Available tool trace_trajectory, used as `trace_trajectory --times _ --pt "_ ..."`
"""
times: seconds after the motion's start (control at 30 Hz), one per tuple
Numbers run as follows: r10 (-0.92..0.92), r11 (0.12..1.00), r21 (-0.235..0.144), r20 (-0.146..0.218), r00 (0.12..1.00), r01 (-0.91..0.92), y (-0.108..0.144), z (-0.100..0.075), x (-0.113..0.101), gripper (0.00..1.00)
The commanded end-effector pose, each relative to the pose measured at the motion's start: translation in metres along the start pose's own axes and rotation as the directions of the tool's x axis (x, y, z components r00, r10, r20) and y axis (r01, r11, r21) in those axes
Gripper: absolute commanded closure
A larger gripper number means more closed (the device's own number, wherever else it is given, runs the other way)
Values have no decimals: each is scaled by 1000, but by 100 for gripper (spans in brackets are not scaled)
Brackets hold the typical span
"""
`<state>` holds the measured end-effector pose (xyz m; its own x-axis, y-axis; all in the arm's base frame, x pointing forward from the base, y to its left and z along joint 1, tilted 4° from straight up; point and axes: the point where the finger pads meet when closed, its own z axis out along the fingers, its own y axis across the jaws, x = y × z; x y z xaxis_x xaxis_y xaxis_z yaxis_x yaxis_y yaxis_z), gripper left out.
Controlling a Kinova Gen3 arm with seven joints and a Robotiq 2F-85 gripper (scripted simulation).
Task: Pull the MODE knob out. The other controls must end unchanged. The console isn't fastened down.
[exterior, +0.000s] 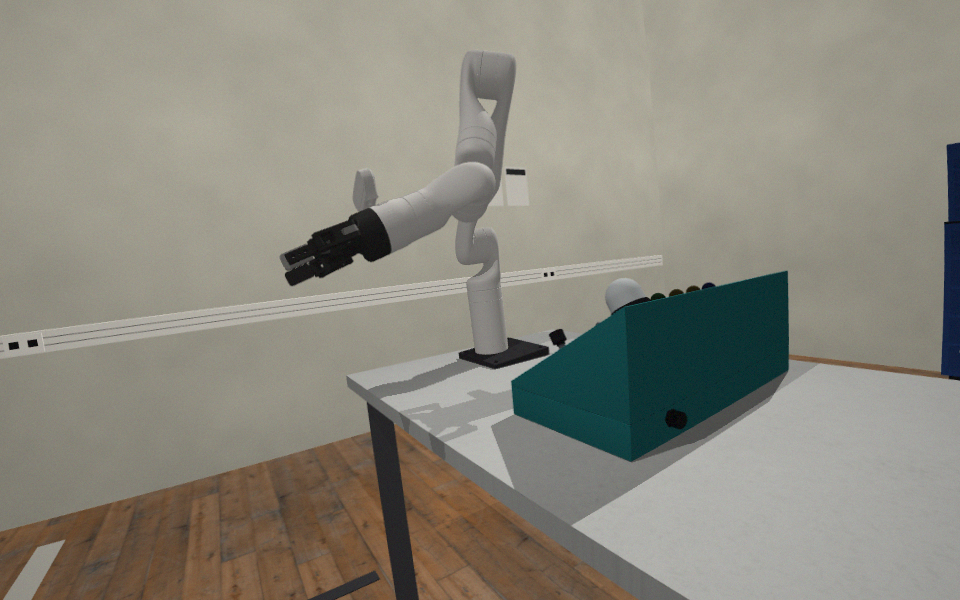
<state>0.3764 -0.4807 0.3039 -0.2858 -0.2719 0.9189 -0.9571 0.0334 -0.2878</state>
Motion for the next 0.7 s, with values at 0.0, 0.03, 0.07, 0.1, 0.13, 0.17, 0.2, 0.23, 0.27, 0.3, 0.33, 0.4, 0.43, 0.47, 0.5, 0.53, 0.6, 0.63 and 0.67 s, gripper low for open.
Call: trace_trajectory --times 0.0,0.03,0.07,0.1,0.13,0.17,0.2,0.23,0.27,0.3,0.33,0.4,0.43,0.47,0.5,0.53,0.6,0.63,0.67 --pt "-7 998 -66 -39 999 5 31 16 24 0" --pt "-11 996 -89 -52 999 6 41 21 32 0" --pt "-14 994 -112 -64 998 7 52 25 39 0" --pt "-18 991 -135 -75 997 8 63 29 47 0" --pt "-23 987 -158 -86 996 9 74 33 54 0" --pt "-27 984 -181 -97 995 9 85 36 62 0" --pt "-32 979 -204 -108 994 9 97 39 69 0" --pt "-37 974 -227 -119 992 9 108 41 77 0" --pt "-42 968 -250 -129 991 9 119 44 84 0" --pt "-42 968 -250 -129 991 9 119 44 84 0" --pt "-42 968 -250 -129 991 9 119 44 84 0" --pt "-59 947 -320 -157 986 5 155 48 106 0" --pt "-62 943 -333 -162 985 4 161 49 110 0" --pt "-68 934 -358 -171 983 3 174 50 117 0" --pt "-75 924 -383 -180 981 0 187 50 125 0" --pt "-81 914 -405 -187 979 -2 198 50 132 0" --pt "-94 893 -450 -202 975 -7 222 50 145 0" --pt "-100 881 -472 -208 973 -10 234 49 152 0" --pt "-107 869 -494 -215 971 -14 246 47 159 0"
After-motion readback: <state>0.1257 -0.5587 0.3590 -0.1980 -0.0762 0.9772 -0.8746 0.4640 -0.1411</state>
